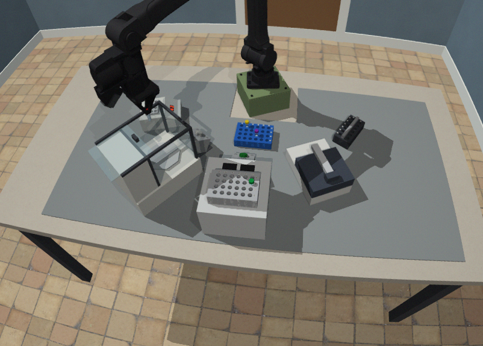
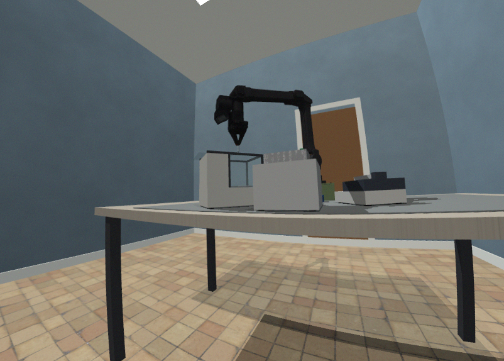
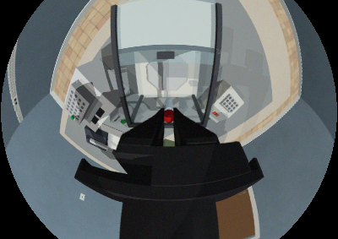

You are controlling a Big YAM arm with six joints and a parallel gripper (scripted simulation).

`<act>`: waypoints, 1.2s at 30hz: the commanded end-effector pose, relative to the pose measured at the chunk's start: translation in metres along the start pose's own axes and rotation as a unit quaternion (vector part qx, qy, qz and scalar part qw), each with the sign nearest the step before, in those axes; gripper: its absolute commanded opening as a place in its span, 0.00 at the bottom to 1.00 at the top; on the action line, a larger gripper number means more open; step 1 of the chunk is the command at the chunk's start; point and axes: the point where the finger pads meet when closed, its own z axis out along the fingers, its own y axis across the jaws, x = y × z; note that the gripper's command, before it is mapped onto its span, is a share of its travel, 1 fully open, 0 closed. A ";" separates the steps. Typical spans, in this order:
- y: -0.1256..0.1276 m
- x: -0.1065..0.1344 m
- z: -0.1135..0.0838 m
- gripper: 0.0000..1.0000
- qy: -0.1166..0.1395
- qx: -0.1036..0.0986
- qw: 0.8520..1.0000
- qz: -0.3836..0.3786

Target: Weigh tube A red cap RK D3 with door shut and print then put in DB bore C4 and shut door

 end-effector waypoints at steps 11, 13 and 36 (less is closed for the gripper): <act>-0.029 -0.012 -0.016 0.09 -0.054 0.010 0.997 0.045; -0.046 -0.039 -0.022 0.09 -0.068 0.012 0.997 0.038; -0.170 0.012 0.063 0.09 -0.034 0.014 0.986 0.165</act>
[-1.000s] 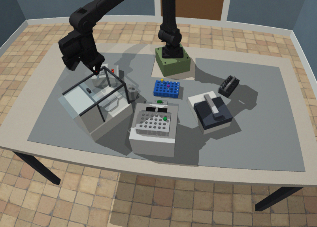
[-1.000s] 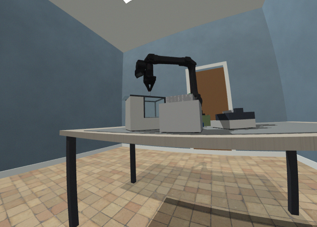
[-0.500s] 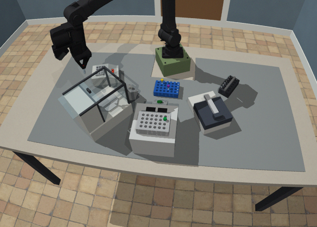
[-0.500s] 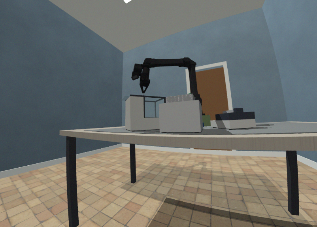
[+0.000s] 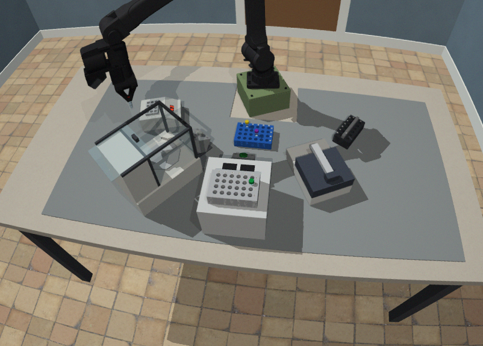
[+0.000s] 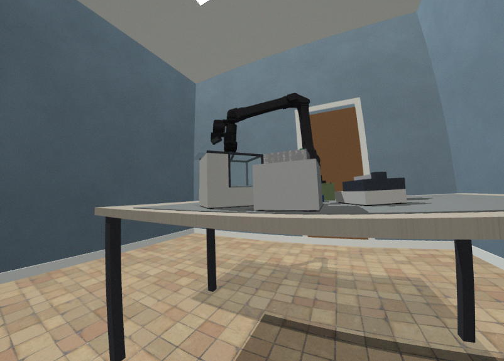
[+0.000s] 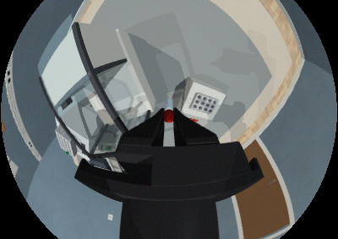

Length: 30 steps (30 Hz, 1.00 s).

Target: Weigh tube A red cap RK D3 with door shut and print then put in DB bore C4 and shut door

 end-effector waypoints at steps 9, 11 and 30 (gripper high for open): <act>-0.065 0.014 0.041 0.09 0.013 -0.002 0.996 0.087; -0.079 0.021 0.049 0.09 0.014 -0.002 0.997 0.081; -0.139 0.037 0.065 0.09 -0.005 -0.001 0.989 0.146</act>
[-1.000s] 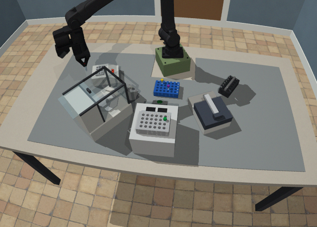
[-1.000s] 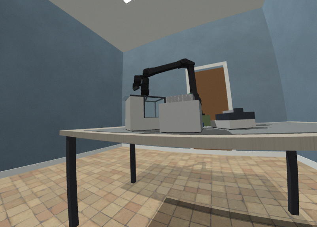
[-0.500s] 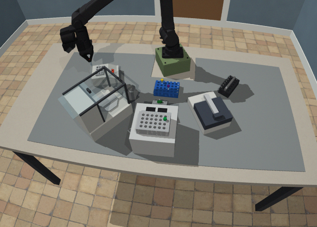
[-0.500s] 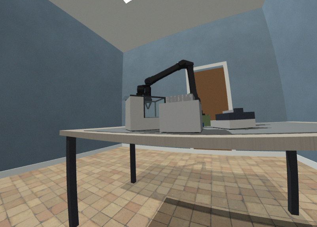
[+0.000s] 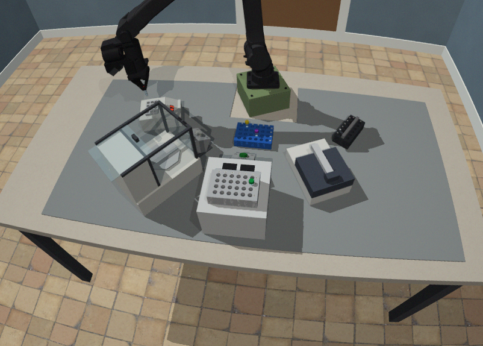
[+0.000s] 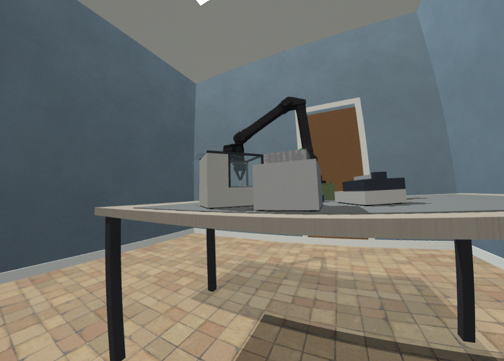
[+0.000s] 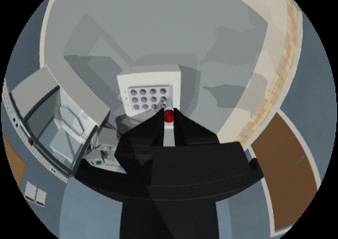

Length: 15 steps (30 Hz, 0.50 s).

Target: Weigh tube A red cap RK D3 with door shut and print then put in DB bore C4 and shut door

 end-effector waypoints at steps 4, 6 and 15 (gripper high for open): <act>0.013 -0.029 -0.028 0.09 -0.047 -0.004 0.999 -0.008; 0.013 -0.029 -0.028 0.09 -0.047 -0.004 0.999 -0.008; 0.008 -0.029 -0.029 0.09 -0.044 -0.004 0.999 -0.002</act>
